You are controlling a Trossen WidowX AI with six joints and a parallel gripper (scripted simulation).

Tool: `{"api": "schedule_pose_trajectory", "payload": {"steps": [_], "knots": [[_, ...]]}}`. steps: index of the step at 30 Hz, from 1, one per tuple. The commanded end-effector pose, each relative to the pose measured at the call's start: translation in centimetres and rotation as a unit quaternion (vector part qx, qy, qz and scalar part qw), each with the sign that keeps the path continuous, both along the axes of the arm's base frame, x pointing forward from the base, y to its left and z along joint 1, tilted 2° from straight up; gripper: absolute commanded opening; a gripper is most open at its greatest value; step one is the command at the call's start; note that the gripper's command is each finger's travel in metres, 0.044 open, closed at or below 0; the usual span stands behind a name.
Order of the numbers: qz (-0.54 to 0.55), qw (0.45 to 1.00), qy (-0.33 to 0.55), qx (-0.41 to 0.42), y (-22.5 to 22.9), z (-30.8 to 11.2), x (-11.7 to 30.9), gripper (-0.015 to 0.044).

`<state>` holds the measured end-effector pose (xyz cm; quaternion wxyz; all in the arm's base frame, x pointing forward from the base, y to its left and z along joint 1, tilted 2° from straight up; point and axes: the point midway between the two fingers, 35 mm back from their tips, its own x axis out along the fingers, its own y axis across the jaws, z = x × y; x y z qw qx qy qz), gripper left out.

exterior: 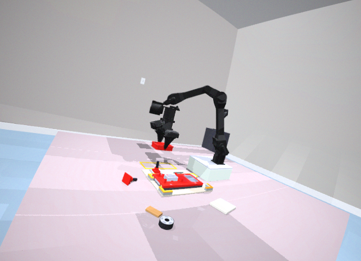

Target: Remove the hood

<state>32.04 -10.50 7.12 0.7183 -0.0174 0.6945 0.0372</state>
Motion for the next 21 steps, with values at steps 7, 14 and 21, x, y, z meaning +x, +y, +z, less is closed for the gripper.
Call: {"api": "schedule_pose_trajectory", "payload": {"steps": [7,14,21], "knots": [[0.002,1.0,0.004,0.0,-0.1,-0.8,-0.2,0.0],[0.002,1.0,0.004,0.0,-0.1,-1.3,-0.1,0.0],[0.002,1.0,0.004,0.0,-0.1,-1.7,-0.1,0.0]]}}
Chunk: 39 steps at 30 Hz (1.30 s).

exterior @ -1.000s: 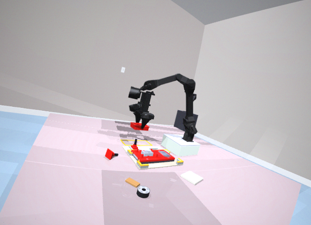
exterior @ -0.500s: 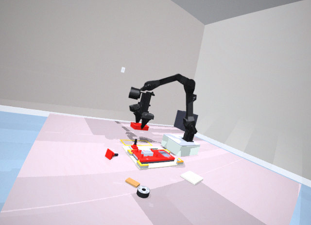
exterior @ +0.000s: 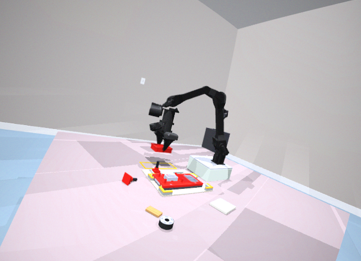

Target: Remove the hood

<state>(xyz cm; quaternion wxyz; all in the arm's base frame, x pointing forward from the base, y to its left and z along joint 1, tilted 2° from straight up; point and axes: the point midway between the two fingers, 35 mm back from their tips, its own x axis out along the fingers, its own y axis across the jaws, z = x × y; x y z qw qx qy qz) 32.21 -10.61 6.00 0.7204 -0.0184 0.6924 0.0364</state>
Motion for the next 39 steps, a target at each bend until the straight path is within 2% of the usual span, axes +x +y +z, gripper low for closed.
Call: {"api": "schedule_pose_trajectory", "payload": {"steps": [1,39], "knots": [[0.002,1.0,0.007,0.001,0.1,-0.7,-0.3,0.0],[0.002,1.0,0.007,0.001,0.1,-3.2,-0.2,0.0]]}}
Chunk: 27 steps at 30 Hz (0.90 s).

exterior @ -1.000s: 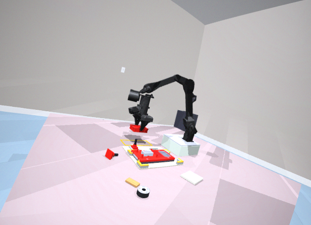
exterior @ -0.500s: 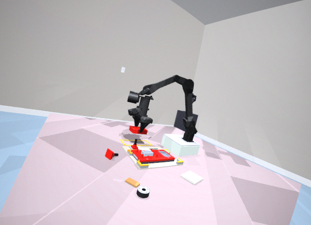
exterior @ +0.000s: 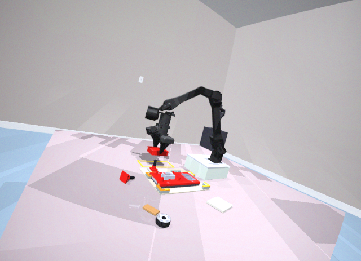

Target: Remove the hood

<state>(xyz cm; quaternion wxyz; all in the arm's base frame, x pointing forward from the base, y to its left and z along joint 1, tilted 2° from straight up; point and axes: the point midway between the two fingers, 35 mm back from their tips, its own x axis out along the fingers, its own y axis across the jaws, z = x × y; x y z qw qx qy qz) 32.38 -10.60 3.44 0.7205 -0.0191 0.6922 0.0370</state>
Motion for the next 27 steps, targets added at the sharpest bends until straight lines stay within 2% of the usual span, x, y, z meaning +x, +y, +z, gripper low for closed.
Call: {"api": "schedule_pose_trajectory", "payload": {"steps": [1,27], "knots": [[0.001,1.0,0.007,0.001,0.1,-0.7,-0.3,0.0],[0.001,1.0,0.007,0.001,0.1,-2.4,-0.4,0.0]]}}
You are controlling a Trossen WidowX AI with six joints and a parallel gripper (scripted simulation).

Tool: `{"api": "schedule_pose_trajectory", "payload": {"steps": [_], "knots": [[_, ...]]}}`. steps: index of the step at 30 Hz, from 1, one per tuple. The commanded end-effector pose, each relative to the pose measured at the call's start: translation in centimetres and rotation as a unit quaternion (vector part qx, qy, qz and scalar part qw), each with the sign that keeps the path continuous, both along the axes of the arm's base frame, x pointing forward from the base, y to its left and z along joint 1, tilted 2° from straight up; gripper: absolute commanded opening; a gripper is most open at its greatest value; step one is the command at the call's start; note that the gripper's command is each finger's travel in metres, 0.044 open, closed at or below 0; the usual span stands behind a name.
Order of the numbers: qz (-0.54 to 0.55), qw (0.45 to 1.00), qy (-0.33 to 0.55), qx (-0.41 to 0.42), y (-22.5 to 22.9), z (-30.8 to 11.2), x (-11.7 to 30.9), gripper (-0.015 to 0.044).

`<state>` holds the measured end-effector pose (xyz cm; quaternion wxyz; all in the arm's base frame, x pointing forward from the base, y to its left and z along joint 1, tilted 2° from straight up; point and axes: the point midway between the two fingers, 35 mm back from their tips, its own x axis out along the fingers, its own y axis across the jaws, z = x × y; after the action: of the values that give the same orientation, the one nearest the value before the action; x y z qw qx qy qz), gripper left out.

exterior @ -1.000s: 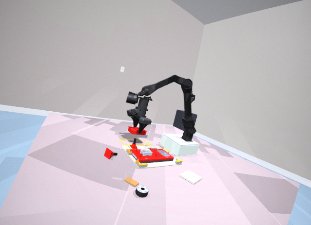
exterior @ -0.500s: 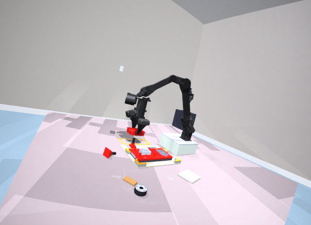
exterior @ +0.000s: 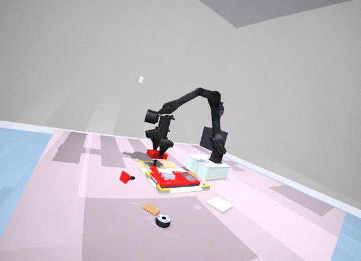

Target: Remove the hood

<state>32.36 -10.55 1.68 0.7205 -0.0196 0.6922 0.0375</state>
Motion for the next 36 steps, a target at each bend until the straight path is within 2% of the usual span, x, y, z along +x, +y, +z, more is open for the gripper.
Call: {"api": "schedule_pose_trajectory", "payload": {"steps": [1,36], "knots": [[0.0,1.0,0.007,0.001,0.1,-0.7,-0.4,0.0],[0.0,1.0,0.007,0.001,0.2,-2.4,-0.5,0.0]]}}
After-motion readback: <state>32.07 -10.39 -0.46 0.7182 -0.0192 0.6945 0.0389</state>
